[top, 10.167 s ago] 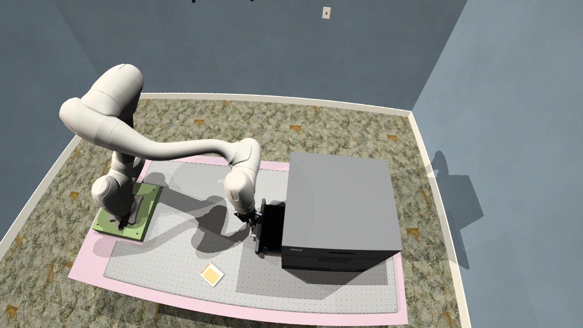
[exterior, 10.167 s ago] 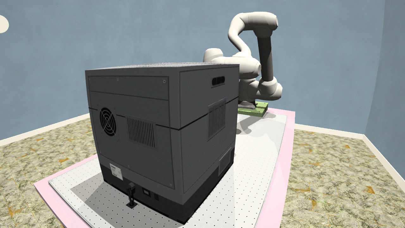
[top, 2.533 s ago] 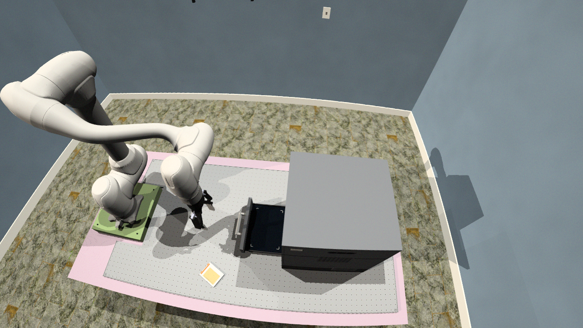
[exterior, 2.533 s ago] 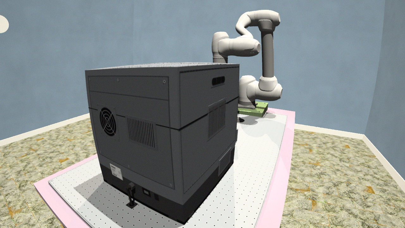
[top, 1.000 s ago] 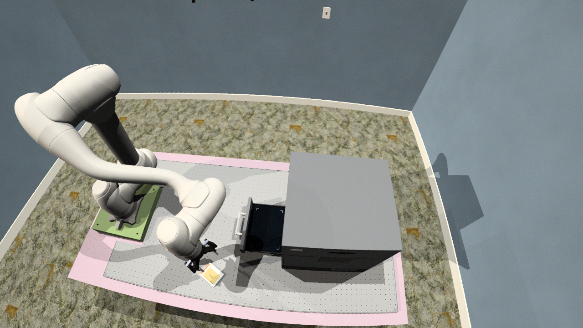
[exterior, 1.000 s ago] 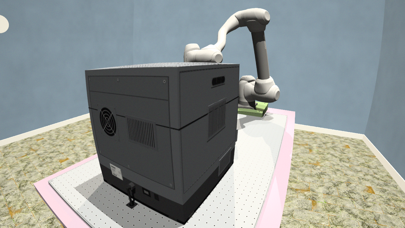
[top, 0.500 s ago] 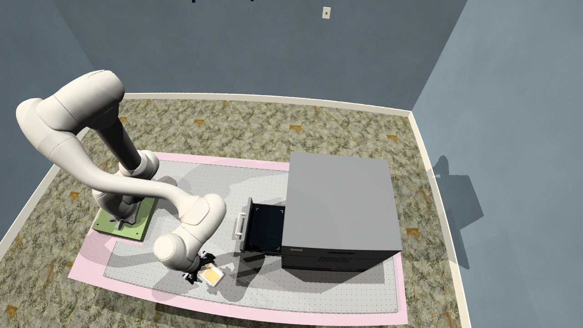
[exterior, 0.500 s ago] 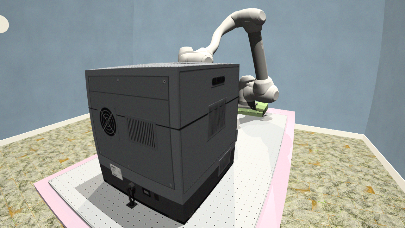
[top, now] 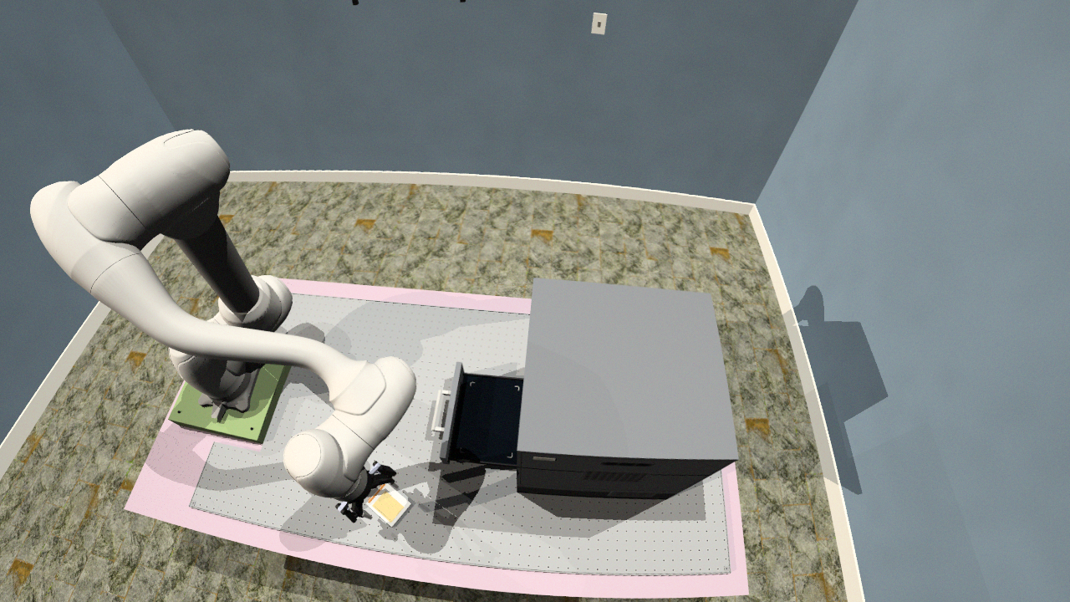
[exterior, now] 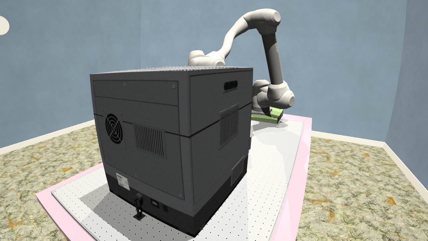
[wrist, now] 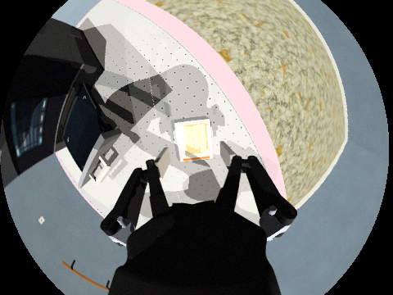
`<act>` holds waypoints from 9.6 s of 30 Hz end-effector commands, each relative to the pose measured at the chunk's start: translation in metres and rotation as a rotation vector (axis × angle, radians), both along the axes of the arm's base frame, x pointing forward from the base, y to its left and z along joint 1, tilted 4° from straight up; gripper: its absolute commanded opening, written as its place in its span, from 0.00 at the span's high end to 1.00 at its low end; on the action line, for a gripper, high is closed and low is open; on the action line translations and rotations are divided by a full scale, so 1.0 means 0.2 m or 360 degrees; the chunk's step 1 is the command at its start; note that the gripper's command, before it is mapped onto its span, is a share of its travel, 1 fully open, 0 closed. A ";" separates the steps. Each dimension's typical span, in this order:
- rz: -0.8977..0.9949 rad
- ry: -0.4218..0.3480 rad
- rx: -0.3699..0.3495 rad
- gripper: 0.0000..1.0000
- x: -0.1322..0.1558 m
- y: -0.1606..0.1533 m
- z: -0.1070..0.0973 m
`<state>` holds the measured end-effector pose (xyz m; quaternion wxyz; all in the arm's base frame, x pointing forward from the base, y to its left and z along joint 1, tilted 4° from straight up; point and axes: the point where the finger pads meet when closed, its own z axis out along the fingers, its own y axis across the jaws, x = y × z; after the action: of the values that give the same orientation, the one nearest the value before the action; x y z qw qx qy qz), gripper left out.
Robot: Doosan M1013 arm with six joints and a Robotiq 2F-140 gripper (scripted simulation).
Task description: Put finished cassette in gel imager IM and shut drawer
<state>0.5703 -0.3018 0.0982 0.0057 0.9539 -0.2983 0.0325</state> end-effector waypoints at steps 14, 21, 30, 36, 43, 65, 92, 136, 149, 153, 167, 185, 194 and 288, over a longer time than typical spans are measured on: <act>0.0000 0.0000 0.0000 0.32 0.01 0.00 -0.09; 0.0000 0.0000 0.0000 0.32 0.01 0.00 -0.14; 0.0000 0.0000 0.0000 0.32 0.01 -0.01 -0.18; 0.0000 0.0000 0.0000 0.32 0.01 -0.01 -0.22; 0.0000 0.0000 0.0000 0.32 0.02 -0.01 -0.27; 0.0000 0.0000 0.0000 0.90 0.02 -0.01 -0.32; 0.0000 0.0000 0.0000 0.90 0.02 -0.01 -0.29; 0.0000 0.0000 0.0000 0.90 0.00 0.00 -0.04; 0.0000 0.0000 0.0000 0.90 0.00 0.00 0.03; 0.0000 0.0000 0.0000 0.90 0.00 0.00 0.03; 0.0000 0.0000 0.0000 0.90 -0.01 0.00 0.09; 0.0000 0.0000 0.0000 0.90 -0.01 0.01 0.20; 0.0000 0.0000 0.0000 0.90 -0.02 0.01 0.26; -0.1647 -0.0050 0.0097 0.90 0.86 1.28 0.33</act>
<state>0.7427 -0.0451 0.1641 -0.0112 0.6806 -0.7319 0.0311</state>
